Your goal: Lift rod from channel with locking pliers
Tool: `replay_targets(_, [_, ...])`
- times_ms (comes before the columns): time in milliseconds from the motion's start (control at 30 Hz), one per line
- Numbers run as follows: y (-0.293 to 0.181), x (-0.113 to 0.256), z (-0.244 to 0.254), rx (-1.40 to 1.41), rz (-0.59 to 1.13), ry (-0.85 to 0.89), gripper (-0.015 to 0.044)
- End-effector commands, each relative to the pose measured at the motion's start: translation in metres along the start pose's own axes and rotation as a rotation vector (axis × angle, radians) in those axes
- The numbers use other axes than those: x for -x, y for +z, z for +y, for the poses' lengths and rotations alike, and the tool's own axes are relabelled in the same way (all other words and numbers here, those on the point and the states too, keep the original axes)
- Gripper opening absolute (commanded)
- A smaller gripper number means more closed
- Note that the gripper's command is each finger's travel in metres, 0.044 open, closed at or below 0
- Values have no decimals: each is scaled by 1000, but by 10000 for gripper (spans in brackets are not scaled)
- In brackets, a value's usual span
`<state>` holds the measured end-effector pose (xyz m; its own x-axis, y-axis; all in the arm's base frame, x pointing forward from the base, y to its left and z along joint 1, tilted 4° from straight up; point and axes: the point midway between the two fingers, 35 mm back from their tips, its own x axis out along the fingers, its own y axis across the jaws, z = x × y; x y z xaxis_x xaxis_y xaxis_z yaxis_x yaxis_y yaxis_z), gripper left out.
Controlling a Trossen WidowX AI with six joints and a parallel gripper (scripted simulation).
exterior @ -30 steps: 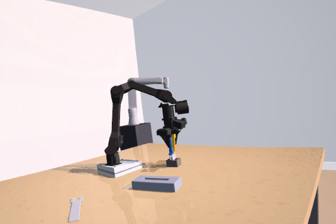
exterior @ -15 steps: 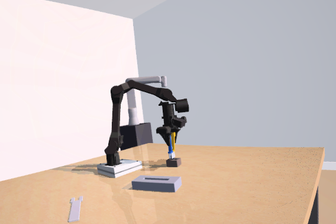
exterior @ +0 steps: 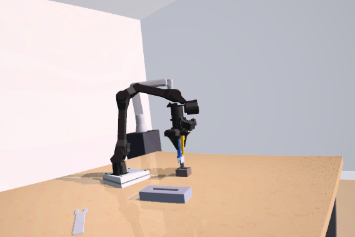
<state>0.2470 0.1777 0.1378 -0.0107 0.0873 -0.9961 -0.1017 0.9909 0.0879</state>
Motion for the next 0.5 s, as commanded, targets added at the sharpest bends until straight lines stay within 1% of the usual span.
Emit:
replay_targets(0, [1,8,0,5,-13,10,321])
replay_targets(467, [13,9,-17,9,-15,6,321])
